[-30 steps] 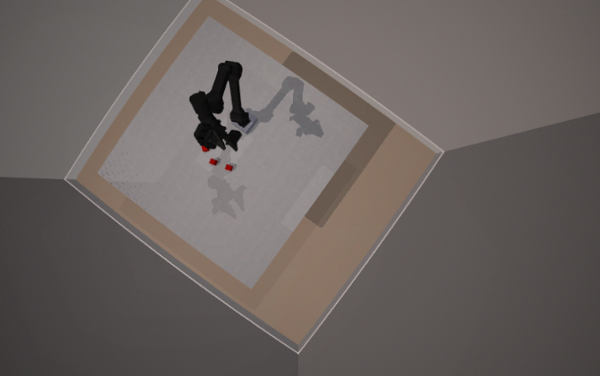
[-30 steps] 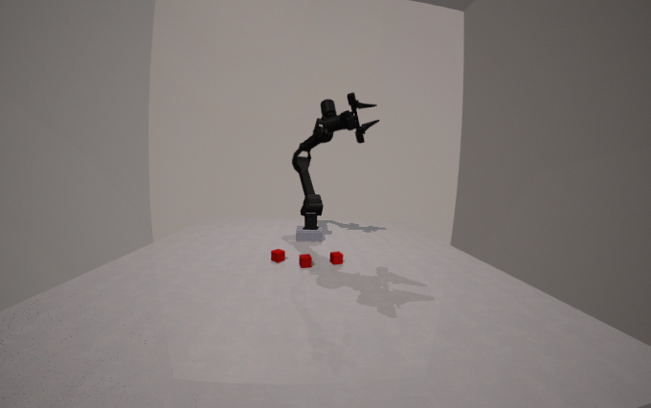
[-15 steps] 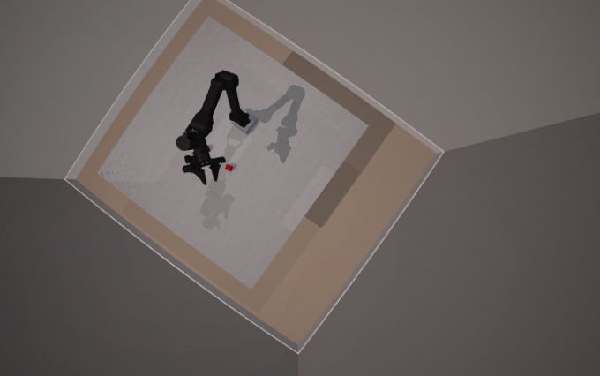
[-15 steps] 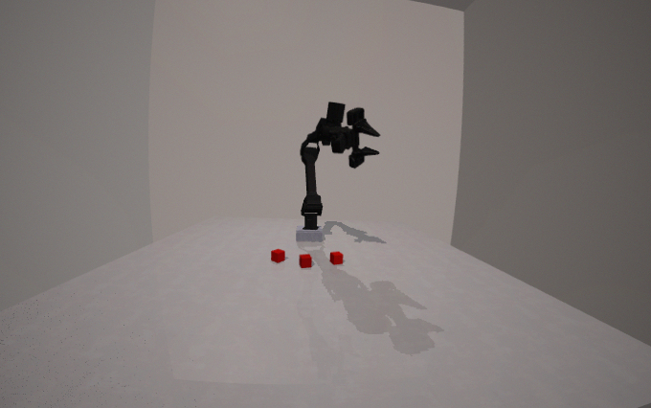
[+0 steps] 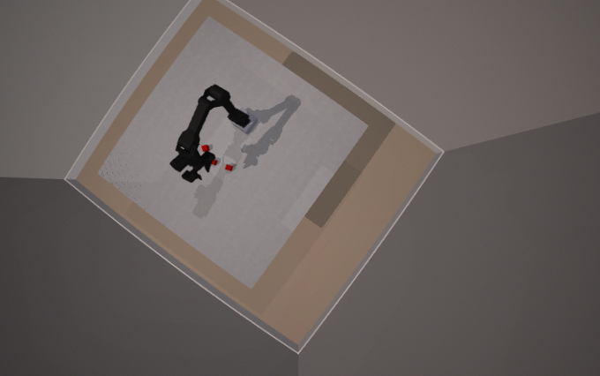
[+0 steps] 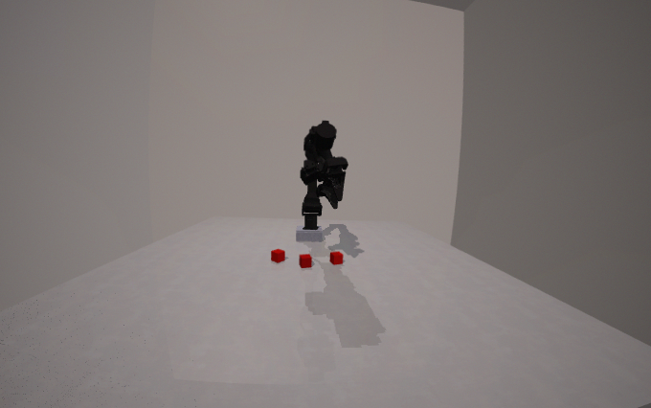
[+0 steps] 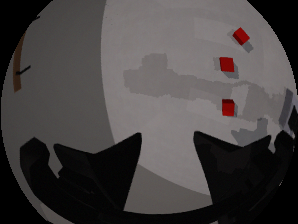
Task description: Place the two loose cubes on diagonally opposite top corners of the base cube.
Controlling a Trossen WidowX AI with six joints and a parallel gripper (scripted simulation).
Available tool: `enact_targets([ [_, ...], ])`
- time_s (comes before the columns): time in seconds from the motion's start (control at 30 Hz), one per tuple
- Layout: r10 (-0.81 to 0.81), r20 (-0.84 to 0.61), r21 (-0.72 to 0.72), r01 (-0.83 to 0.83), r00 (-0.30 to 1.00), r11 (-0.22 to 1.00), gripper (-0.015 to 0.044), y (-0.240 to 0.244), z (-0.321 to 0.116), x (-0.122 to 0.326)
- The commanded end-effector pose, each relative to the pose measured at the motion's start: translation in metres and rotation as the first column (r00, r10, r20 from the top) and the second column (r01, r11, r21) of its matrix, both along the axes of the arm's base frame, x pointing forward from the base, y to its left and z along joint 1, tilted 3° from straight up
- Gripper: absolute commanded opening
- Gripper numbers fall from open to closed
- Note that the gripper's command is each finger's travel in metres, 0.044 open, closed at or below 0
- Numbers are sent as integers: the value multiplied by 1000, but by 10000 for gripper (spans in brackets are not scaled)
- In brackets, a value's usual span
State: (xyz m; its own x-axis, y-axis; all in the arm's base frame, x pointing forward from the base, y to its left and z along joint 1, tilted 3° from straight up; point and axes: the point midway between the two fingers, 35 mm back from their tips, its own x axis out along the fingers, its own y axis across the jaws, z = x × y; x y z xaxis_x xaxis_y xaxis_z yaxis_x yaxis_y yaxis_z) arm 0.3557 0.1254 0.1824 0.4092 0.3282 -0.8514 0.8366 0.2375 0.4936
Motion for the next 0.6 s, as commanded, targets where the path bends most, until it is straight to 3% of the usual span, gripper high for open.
enact_targets([
  [0.0,1,-159,-166,-27,987,986,265,-35,-37,-6],
  [0.23,6,-416,-335,-159,909,929,265,-85,-76,-30],
  [0.57,6,-423,-338,-164,906,927,265,-86,-90,-30],
])
